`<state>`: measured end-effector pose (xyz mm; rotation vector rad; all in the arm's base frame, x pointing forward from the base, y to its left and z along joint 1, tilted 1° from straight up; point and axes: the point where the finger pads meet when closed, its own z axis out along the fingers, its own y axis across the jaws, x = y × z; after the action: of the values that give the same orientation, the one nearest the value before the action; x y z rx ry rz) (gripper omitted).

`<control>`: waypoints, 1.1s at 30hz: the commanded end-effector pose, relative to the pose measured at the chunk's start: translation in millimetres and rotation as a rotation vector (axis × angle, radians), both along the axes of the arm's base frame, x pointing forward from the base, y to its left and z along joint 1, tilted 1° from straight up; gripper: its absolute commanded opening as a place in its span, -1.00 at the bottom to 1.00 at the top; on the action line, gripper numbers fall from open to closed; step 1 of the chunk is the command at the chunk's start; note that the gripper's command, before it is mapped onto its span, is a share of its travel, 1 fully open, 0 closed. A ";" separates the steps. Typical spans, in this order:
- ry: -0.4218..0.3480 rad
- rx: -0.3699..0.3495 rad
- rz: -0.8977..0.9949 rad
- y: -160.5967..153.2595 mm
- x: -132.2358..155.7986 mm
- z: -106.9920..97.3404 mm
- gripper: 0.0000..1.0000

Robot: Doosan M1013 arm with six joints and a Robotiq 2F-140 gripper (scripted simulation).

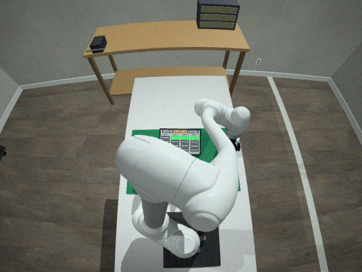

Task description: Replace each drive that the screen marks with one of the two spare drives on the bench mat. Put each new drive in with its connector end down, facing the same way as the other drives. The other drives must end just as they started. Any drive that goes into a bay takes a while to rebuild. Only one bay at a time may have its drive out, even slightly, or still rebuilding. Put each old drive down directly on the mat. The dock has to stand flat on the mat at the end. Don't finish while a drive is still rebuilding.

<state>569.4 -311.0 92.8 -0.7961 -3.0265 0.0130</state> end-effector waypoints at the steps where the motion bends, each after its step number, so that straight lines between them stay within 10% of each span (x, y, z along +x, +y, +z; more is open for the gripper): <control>1: -0.001 0.000 0.000 -0.1 0.3 -0.6 0.78; 33: -0.001 0.000 0.000 -0.1 0.3 -0.1 0.44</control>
<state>569.2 -310.9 91.5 -0.7959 -3.0259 0.0128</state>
